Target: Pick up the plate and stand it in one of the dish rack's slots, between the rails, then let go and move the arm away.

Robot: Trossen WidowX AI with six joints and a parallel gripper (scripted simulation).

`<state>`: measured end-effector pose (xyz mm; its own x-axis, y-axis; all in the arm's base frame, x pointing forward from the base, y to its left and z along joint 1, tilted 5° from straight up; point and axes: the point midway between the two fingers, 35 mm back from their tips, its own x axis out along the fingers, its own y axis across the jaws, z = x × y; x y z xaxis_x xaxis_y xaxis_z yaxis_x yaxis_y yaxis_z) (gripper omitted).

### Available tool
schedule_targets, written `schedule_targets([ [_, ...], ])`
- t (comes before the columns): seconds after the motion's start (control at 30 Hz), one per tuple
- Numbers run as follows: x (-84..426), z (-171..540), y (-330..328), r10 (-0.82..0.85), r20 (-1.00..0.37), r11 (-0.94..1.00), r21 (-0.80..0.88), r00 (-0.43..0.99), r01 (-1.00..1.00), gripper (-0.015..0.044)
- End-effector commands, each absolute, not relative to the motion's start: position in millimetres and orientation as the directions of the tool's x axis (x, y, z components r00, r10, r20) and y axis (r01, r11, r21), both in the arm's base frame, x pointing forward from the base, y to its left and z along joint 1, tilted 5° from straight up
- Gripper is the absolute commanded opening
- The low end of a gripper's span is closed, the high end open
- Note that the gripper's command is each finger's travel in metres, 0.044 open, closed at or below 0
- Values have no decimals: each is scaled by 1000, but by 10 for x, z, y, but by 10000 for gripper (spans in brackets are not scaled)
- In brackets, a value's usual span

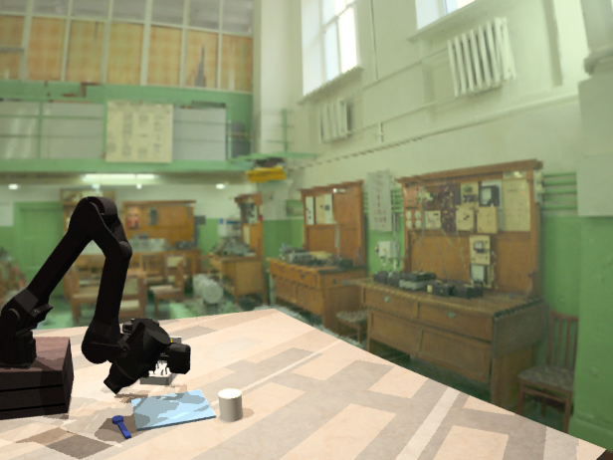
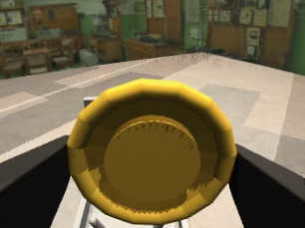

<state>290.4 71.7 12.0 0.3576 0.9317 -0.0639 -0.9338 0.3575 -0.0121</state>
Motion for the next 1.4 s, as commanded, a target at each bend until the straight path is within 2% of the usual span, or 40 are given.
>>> schedule_targets([
  [0.0, 2764, 144, 711, 944, -23, 326, -96, 329, -940, 0],
  [1.37, 2810, -293, 793, 945, -35, 325, -2, 325, -946, 0],
])
